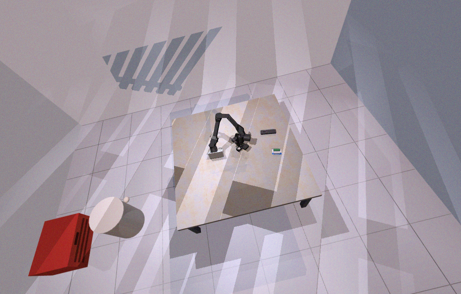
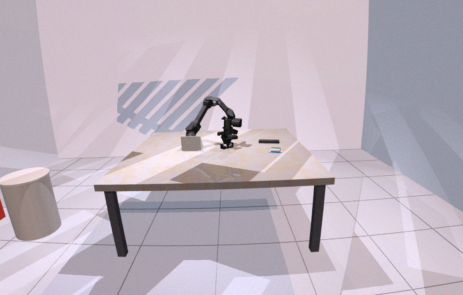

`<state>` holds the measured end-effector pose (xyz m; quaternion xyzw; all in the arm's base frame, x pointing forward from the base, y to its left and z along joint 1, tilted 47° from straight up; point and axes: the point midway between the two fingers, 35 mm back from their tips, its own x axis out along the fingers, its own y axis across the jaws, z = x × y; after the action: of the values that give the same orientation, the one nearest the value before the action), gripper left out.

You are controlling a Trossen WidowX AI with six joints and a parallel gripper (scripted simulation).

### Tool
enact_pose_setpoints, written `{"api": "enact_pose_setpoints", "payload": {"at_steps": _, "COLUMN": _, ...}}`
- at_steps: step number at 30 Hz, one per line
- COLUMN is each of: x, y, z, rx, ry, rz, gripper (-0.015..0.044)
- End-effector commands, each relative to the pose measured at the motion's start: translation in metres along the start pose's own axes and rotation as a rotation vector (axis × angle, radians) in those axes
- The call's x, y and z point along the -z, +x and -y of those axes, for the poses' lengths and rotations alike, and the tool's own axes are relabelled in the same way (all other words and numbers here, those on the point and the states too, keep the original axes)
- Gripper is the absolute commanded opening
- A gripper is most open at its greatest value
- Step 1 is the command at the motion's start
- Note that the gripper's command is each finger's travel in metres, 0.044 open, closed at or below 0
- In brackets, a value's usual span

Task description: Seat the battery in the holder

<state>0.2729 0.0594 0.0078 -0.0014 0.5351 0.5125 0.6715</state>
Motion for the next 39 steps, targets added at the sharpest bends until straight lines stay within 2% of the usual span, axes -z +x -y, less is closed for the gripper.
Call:
{"api": "enact_pose_setpoints", "payload": {"at_steps": 1, "x": 0.006, "y": 0.001, "z": -0.001, "rx": 0.0, "ry": 0.001, "rz": -0.003, "gripper": 0.0084}}
{"api": "enact_pose_setpoints", "payload": {"at_steps": 19, "x": 0.006, "y": 0.001, "z": -0.001, "rx": 0.0, "ry": 0.001, "rz": 0.0, "gripper": 0.0084}}
{"api": "enact_pose_setpoints", "payload": {"at_steps": 23, "x": 0.006, "y": 0.001, "z": -0.001, "rx": 0.0, "ry": 0.001, "rz": 0.0, "gripper": 0.0187}}
{"api": "enact_pose_setpoints", "payload": {"at_steps": 39, "x": 0.008, "y": -0.014, "z": -0.001, "rx": -0.002, "ry": 0.004, "rz": 0.001, "gripper": 0.0187}}
